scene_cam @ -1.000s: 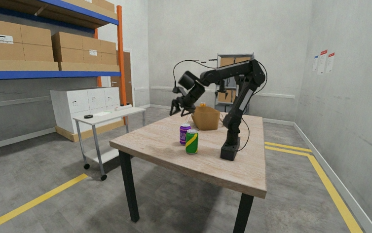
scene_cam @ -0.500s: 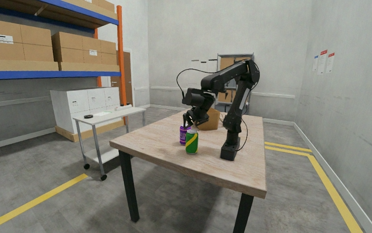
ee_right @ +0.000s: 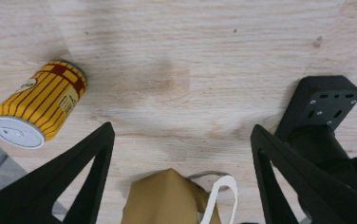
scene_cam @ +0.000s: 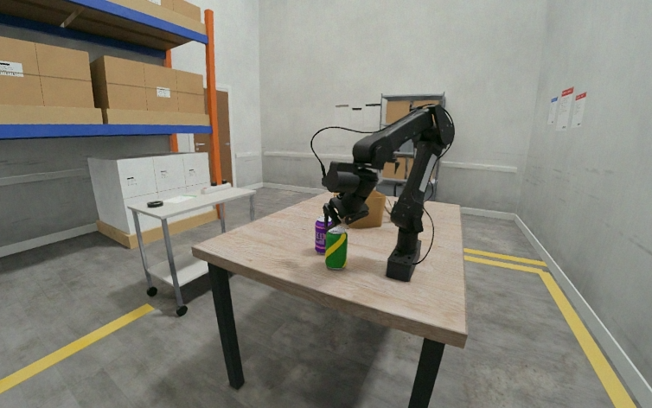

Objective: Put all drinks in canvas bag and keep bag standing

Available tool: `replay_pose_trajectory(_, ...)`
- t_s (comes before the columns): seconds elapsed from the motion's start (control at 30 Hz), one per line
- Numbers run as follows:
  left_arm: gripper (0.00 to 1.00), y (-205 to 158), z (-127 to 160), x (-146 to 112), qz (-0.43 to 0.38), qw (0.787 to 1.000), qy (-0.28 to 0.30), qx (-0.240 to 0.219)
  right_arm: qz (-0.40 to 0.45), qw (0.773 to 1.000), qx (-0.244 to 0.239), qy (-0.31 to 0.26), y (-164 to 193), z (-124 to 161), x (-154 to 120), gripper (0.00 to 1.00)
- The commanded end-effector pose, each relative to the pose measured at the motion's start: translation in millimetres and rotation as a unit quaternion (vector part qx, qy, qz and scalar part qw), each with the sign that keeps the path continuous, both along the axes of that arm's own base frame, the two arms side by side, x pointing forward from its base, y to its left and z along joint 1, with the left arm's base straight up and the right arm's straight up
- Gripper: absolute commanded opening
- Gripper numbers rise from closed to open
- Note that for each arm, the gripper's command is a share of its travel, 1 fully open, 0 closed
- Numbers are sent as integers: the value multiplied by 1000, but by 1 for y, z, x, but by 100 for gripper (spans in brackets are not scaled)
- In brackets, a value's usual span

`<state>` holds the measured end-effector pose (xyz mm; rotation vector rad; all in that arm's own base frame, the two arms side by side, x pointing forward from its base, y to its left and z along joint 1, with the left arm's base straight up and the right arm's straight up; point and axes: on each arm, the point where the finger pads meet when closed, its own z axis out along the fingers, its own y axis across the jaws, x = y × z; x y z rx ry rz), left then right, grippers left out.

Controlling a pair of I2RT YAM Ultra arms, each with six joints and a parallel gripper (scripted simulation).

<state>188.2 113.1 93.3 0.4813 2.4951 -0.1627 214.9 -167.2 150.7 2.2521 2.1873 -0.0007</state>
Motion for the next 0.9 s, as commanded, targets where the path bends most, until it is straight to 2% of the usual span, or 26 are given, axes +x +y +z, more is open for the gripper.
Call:
replay_pose_trajectory(0.0,84,1,-6,7,-3,1000,-14,0,-1,1000,-21,-13,-1,10,-1,100)
replay_pose_trajectory(0.1,84,0,0,6,-5,1000,-15,2,-1,1000,-21,-13,-1,10,-1,100)
replay_pose_trajectory(0.13,84,2,-4,7,-2,1000,-22,12,-1,1000,-21,-13,-1,10,-1,100)
replay_pose_trajectory(0.2,84,0,-13,6,-3,1000,-13,-2,-1,1000,-21,-13,-1,10,-1,100)
replay_pose_trajectory(0.3,84,3,-12,8,-3,1000,-21,10,-1,1000,-21,-13,-1,10,-1,100)
replay_pose_trajectory(0.57,84,1,-29,7,-2,1000,-18,4,-1,1000,-21,-13,-1,10,-1,100)
replay_pose_trajectory(0.67,84,1,-23,8,-3,1000,-20,7,-1,1000,-21,-13,-1,10,-1,100)
replay_pose_trajectory(0.7,84,3,-33,6,4,1000,-17,2,-1,1000,-21,-13,-1,10,-1,100)
replay_pose_trajectory(0.87,84,3,-38,8,1,1000,-21,7,-1,1000,-21,-13,-1,10,-1,100)
